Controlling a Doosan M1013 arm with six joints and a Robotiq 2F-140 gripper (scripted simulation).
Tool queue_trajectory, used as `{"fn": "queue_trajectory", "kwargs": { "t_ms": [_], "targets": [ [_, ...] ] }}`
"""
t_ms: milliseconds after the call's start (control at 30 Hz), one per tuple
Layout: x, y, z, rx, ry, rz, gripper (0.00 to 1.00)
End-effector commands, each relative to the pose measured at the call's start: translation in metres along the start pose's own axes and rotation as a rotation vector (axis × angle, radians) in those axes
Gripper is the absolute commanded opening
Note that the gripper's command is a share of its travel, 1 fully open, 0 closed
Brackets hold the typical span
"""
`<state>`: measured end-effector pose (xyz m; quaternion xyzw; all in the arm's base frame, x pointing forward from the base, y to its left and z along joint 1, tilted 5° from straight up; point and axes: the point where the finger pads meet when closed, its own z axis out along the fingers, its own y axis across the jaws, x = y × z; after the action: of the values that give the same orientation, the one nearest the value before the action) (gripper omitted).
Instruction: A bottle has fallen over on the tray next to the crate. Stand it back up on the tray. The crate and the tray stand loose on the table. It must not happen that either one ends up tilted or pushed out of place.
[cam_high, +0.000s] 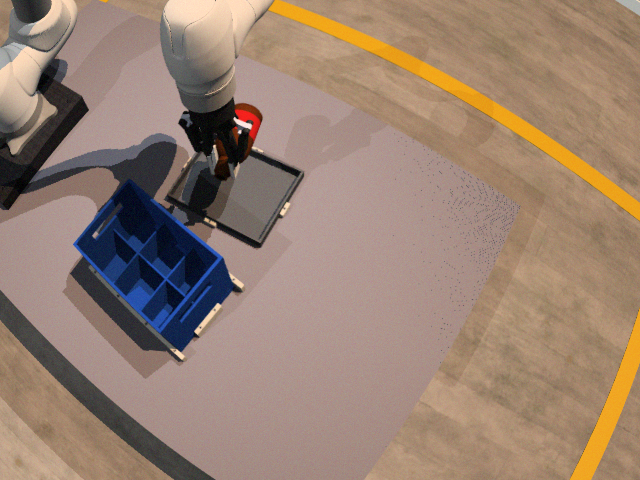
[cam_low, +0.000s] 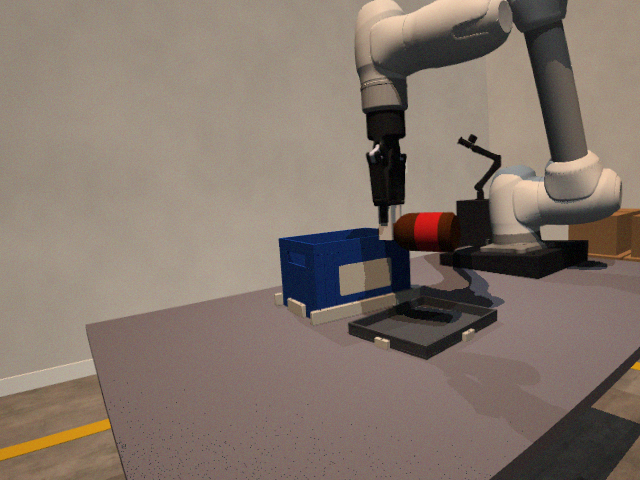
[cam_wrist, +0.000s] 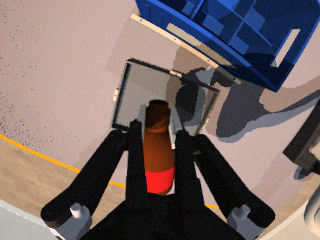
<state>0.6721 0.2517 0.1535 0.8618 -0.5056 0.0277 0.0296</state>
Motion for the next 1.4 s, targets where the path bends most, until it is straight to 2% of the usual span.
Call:
{"fn": "queue_trajectory", "kwargs": {
  "t_ms": [0,700,1367],
  "targets": [
    [0.0,0.0,-0.0001,0.0,0.0,-0.008,0.1],
    [0.0,0.0,-0.0001,0.0,0.0,-0.245,0.1],
    [0.0,0.0,-0.0001,0.0,0.0,-0.26,0.1]
  ]
}}
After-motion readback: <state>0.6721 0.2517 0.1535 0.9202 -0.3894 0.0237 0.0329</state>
